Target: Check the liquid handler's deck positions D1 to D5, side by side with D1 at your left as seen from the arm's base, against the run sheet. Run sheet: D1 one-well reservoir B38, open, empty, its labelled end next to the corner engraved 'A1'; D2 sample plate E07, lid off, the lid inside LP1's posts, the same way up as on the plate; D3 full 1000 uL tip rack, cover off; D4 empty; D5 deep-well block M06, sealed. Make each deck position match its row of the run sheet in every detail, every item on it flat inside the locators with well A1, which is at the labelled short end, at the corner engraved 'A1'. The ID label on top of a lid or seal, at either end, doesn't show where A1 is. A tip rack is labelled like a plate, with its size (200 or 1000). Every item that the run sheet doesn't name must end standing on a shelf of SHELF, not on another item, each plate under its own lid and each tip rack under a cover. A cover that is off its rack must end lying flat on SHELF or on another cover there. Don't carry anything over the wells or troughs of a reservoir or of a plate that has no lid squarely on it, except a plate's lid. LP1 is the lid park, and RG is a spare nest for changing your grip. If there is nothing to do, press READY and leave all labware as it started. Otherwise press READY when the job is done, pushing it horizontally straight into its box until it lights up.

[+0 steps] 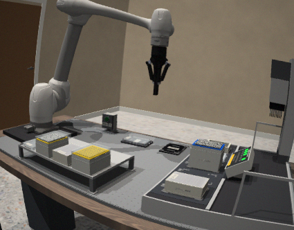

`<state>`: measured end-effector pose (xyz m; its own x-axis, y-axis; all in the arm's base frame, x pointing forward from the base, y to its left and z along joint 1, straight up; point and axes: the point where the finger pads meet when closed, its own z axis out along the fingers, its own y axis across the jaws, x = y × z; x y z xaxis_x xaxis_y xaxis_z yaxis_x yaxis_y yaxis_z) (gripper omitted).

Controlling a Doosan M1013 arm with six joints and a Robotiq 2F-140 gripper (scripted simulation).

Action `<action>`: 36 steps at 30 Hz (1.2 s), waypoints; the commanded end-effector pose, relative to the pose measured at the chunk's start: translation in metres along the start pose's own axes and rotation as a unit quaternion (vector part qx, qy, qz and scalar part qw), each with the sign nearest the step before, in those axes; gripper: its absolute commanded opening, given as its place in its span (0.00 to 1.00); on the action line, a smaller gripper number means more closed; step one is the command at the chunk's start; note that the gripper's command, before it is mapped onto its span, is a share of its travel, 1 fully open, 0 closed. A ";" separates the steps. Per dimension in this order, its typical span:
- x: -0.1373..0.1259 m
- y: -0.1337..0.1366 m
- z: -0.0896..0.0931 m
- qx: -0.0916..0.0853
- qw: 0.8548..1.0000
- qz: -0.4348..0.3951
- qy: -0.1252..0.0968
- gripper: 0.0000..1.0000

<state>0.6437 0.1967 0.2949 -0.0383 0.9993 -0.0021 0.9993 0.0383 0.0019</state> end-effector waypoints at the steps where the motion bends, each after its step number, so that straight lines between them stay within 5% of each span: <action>1: 0.004 -0.018 0.001 -0.002 1.000 0.001 0.001 0.10; 36: 0.015 -0.174 0.001 0.000 1.000 0.001 0.001 0.10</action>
<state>0.4837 0.2028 0.2946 -0.0381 0.9993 -0.0021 0.9993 0.0382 0.0015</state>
